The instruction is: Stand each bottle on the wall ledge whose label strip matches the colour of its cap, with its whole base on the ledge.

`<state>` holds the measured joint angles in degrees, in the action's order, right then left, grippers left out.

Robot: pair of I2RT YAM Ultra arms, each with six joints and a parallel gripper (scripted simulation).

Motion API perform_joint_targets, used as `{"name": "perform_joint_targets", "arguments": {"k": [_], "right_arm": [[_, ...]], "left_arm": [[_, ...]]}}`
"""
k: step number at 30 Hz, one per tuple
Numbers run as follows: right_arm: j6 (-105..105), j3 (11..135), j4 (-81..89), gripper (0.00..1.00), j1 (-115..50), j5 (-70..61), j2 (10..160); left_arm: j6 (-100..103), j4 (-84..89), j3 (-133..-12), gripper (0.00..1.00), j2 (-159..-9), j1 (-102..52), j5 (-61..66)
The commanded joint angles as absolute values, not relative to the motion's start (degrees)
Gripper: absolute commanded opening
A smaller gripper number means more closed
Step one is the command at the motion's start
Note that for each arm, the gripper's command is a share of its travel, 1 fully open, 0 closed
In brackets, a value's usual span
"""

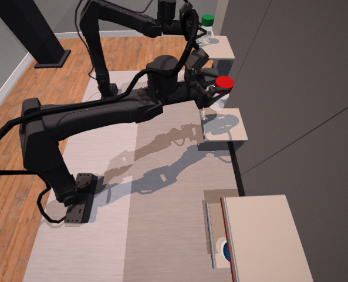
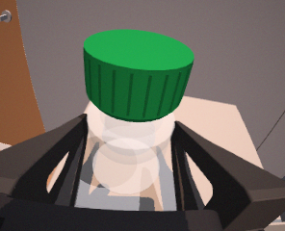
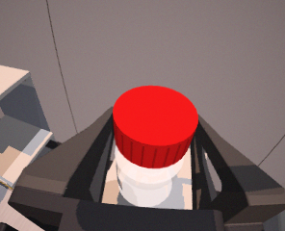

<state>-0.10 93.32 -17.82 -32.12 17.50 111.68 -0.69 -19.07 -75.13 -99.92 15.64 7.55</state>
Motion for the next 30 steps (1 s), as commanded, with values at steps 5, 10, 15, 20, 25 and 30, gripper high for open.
{"name": "perform_joint_targets", "arguments": {"k": [5, 10, 15, 20, 25, 30], "right_arm": [[-0.15, 89.41, -22.52, 0.5, -33.45, 18.38, 105.44], [-0.25, 82.53, -24.18, 0.5, -34.64, 19.49, 100.05], [-0.28, 77.77, -25.18, 0.5, -35.6, 20.34, 96.15], [-0.23, 73.98, -25.94, 0.5, -36.5, 21.13, 92.88], [-0.21, 70.57, -26.33, 0.5, -37.34, 21.95, 89.9], [-0.08, 67.91, -24.36, 0.5, -37.64, 23.26, 88.64]], "left_arm": [[-0.55, -21.99, -75.45, 0.7, -98.59, 15.0, 6.82], [-0.61, -22.6, -73.11, 0.7, -97.16, 15.15, 6.73], [-0.67, -21.59, -71.06, 0.7, -95.25, 15.43, 7.47], [-1.25, -20.33, -69.47, 0.7, -93.73, 16.48, 8.64], [-1.47, -19.49, -62.19, 0.7, -86.04, 17.67, 9.82], [-1.39, -17.34, -54.17, 0.7, -75.94, 19.23, 11.36]]}}
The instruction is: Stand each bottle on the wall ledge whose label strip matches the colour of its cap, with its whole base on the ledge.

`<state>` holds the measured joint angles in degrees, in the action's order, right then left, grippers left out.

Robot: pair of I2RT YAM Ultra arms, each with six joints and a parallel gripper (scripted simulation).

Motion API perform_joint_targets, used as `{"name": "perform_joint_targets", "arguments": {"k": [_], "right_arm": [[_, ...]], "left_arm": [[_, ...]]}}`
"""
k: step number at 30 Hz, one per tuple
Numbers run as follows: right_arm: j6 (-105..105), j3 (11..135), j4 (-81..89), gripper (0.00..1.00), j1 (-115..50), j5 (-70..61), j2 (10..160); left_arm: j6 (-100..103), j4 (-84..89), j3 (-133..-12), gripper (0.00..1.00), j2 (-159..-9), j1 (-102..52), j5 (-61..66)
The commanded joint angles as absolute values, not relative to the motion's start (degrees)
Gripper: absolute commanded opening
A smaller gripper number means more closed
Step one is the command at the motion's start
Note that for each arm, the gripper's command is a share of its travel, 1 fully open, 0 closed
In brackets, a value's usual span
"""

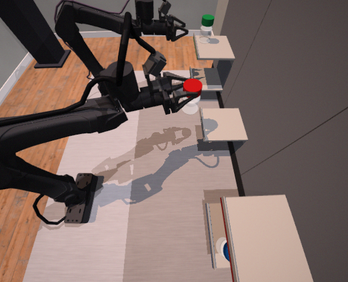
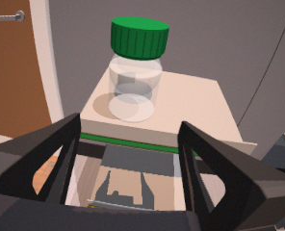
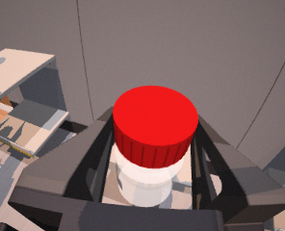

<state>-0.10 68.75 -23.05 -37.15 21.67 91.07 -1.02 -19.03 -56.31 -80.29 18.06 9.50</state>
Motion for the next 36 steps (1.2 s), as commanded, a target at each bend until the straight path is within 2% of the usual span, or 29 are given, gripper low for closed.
{"name": "perform_joint_targets", "arguments": {"k": [1, 8, 10, 11, 20, 24, 27, 34, 36], "right_arm": [[-0.06, 67.46, -24.03, 0.5, -37.63, 23.54, 88.53], [-0.02, 66.26, -23.29, 0.5, -36.67, 24.47, 88.34], [-0.02, 66.37, -23.3, 0.5, -36.68, 24.47, 88.26], [-0.02, 66.35, -23.3, 0.5, -36.68, 24.48, 88.24], [0.0, 67.06, -22.02, 0.5, -36.68, 24.48, 88.2], [0.22, 70.37, -13.02, 0.5, -36.66, 24.44, 87.51], [0.6, 72.92, -10.9, 0.5, -35.36, 17.42, 85.52], [1.55, 69.5, -7.52, 0.5, -20.03, -3.39, 78.32], [1.59, 69.42, -7.19, 0.5, -17.28, -5.93, 77.94]], "left_arm": [[-1.02, -16.96, -53.5, 0.7, -74.68, 19.39, 11.58], [-0.48, -17.64, -55.24, 0.7, -75.49, 19.03, 11.3], [-1.66, -18.53, -54.49, 0.92, -75.1, 19.32, 10.76], [-2.04, -20.11, -53.4, 1.0, -74.29, 18.69, 9.72], [-5.18, -27.69, -43.2, 1.0, -71.23, 12.78, 4.73], [-6.22, -31.53, -37.36, 1.0, -70.17, 8.82, 1.91], [-6.68, -33.31, -34.83, 1.0, -69.97, 6.88, 0.6], [-7.2, -35.34, -31.33, 1.0, -70.63, 3.94, -0.84], [-7.21, -35.39, -31.2, 1.0, -70.65, 3.82, -0.88]]}}
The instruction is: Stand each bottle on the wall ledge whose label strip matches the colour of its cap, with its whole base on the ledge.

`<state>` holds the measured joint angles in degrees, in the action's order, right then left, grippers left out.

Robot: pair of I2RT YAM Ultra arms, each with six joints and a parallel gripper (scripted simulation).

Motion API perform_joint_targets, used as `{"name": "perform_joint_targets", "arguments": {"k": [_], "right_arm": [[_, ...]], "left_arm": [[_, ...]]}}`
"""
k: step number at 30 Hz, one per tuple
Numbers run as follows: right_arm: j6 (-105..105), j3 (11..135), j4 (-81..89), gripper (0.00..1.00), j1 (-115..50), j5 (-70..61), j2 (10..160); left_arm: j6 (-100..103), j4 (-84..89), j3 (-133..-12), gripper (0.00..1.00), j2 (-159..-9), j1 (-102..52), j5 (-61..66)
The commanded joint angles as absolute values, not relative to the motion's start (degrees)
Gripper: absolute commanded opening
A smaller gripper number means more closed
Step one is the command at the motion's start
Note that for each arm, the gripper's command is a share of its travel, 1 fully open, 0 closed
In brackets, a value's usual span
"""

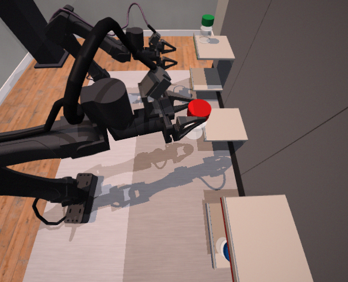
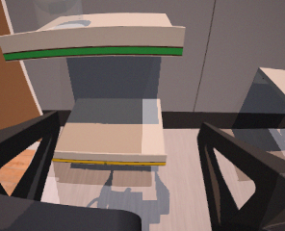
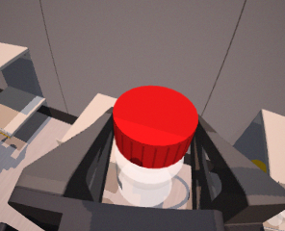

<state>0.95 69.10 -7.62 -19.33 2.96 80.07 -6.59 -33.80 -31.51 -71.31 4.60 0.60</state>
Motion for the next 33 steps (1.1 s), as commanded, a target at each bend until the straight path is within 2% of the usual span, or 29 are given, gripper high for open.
{"name": "perform_joint_targets", "arguments": {"k": [1, 9, 16, 27, 33], "right_arm": [[1.59, 69.42, -7.19, 0.5, -17.28, -5.93, 77.94], [3.01, 72.39, -6.45, 0.5, 6.75, -26.27, 80.58], [4.41, 80.17, -4.85, 0.5, 25.64, -40.43, 88.62], [5.39, 88.82, -3.09, 0.5, 32.32, -45.94, 95.82], [3.43, 88.22, -5.17, 0.5, 31.66, -40.56, 94.7]], "left_arm": [[-7.21, -35.39, -31.2, 1.0, -70.65, 3.82, -0.88], [-7.11, -34.83, -30.84, 1.0, -70.73, 3.52, -0.95], [-7.11, -34.83, -30.8, 1.0, -70.74, 3.48, -0.95], [-7.11, -34.83, -30.8, 1.0, -70.74, 3.48, -0.96], [-6.83, -34.84, -31.43, 1.0, -70.72, 3.81, -0.5]]}}
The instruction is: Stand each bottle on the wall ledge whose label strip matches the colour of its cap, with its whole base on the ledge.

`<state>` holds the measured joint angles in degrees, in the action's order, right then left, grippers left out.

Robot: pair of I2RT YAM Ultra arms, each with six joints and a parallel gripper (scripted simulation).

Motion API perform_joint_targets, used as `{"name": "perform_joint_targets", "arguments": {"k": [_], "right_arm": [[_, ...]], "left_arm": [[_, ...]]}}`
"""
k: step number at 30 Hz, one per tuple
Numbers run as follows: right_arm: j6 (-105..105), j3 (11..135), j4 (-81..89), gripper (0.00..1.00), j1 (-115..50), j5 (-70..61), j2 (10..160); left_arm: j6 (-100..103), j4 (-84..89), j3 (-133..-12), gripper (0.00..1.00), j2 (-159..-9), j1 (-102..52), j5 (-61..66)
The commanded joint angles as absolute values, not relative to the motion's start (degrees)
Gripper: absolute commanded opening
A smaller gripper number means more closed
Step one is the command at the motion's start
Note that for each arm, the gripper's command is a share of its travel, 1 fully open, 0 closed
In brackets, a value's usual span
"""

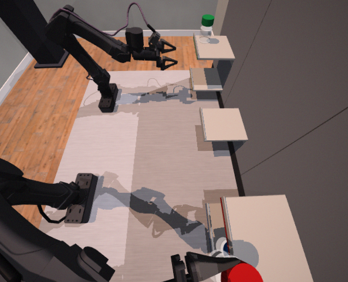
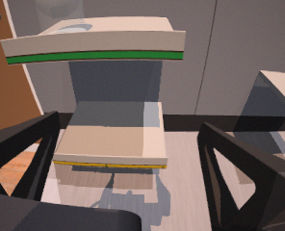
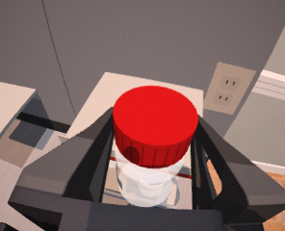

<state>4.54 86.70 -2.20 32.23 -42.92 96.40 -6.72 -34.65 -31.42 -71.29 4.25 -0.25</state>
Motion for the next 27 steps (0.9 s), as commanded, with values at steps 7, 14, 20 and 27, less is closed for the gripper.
{"name": "perform_joint_targets", "arguments": {"k": [7, 14, 20, 27], "right_arm": [[1.2, 83.52, -7.7, 0.5, 29.12, -28.55, 91.52], [-0.34, 78.45, -10.13, 0.5, 24.27, -16.42, 88.03], [0.23, 78.25, -10.69, 0.5, 22.84, -15.24, 87.71], [0.37, 76.7, -11.07, 0.5, 22.77, -15.29, 87.94]], "left_arm": [[-6.83, -34.84, -31.43, 1.0, -70.72, 3.81, -0.5], [-6.83, -34.84, -31.43, 1.0, -70.72, 3.81, -0.5], [-6.83, -34.84, -31.43, 1.0, -70.72, 3.81, -0.5], [-6.83, -34.84, -31.43, 1.0, -70.72, 3.81, -0.5]]}}
